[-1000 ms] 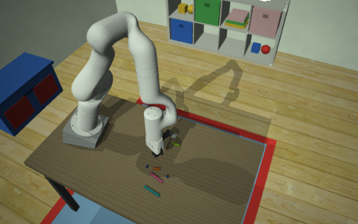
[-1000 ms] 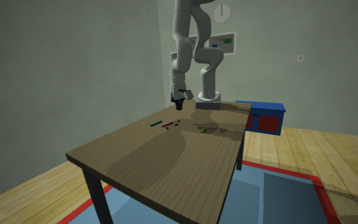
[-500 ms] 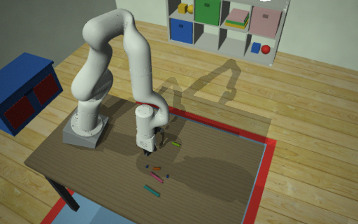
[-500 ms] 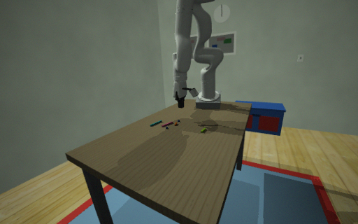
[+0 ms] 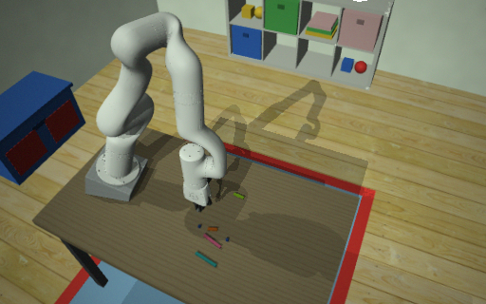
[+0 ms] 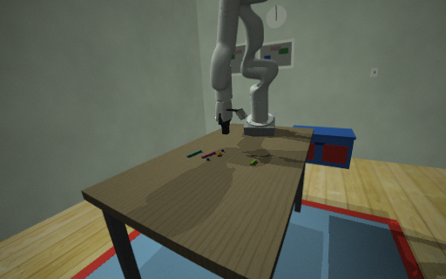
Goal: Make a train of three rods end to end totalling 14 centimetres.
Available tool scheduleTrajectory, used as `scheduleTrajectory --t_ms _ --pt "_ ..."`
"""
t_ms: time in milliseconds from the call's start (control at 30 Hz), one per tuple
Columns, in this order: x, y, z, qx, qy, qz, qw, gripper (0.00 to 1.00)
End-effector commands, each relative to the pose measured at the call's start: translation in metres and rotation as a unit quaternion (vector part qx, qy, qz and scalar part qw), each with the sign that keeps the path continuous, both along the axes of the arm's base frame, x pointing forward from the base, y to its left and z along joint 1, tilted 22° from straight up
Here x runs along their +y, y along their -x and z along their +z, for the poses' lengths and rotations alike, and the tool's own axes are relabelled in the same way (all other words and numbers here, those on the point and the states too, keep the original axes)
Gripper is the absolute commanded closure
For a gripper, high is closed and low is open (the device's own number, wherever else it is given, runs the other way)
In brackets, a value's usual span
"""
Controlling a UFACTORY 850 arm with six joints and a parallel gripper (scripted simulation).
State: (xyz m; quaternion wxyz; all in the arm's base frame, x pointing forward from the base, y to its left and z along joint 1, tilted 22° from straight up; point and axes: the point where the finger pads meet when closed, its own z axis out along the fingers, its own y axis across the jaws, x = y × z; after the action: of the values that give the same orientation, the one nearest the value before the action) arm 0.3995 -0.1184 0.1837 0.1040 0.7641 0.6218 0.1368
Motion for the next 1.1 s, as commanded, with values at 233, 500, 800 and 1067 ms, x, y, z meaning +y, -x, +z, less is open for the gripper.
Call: scheduleTrajectory --t_ms 233,500,800,1067 --pt "0.0 -0.001 -0.002 -0.016 -0.003 0.001 1.0 0.96" --pt "0.0 -0.004 -0.009 -0.016 -0.003 0.001 1.0 0.96" --pt "0.0 -0.01 -0.027 -0.016 -0.003 0.001 1.0 0.96" --pt "0.001 -0.017 -0.043 -0.016 -0.003 0.001 1.0 0.96"
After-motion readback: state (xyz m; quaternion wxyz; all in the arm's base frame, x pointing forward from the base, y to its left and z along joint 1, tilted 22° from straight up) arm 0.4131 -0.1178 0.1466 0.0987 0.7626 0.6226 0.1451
